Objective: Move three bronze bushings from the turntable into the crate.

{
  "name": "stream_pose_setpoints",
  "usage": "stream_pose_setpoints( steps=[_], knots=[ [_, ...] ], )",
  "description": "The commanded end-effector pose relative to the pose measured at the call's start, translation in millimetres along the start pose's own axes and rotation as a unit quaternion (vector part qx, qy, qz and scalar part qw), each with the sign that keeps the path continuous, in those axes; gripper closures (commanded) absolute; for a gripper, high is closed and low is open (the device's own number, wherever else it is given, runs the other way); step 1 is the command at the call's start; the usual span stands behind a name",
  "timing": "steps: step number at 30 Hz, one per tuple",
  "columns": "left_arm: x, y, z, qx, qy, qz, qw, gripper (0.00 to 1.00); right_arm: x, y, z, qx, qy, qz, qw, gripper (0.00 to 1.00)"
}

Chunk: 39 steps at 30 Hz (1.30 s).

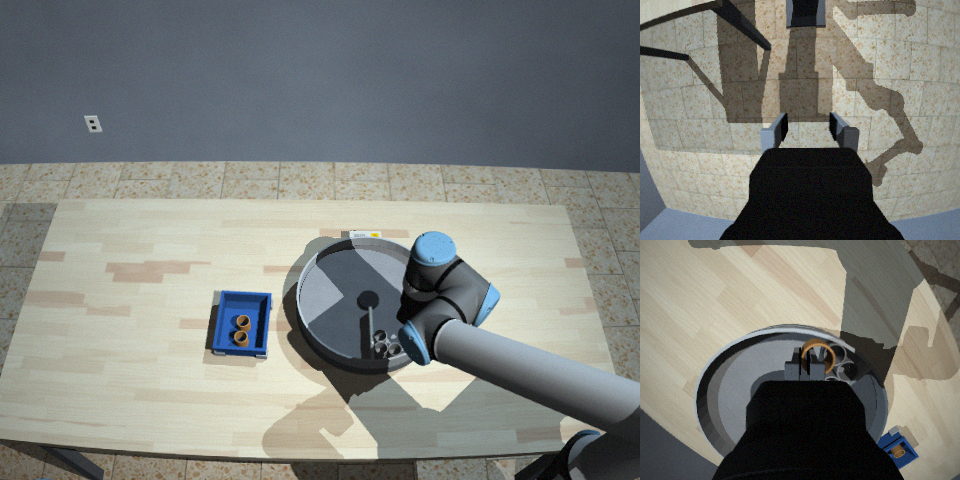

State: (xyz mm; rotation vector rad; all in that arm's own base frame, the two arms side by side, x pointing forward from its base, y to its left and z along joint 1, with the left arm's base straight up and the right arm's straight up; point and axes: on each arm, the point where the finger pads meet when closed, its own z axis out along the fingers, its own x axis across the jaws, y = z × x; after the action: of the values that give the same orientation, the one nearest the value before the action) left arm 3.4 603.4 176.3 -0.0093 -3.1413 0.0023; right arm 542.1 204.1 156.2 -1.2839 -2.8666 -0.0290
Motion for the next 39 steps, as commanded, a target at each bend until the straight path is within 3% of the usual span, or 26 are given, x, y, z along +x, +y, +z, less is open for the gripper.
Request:
stream_pose_setpoints(
  steps=[1,39],
  knots=[
    [-0.1,0.6,-0.8,-0.001,-0.0002,0.0,1.0,0.0,0.0,0.7,-1.4,-0.001,0.0,0.0,1.0,1.0],
    [-0.1,0.6,-0.8,-0.001,-0.0002,0.0,1.0,0.0,3.1,6.4,-1.2,-0.001,0.0,0.0,1.0,1.0]
  ],
)
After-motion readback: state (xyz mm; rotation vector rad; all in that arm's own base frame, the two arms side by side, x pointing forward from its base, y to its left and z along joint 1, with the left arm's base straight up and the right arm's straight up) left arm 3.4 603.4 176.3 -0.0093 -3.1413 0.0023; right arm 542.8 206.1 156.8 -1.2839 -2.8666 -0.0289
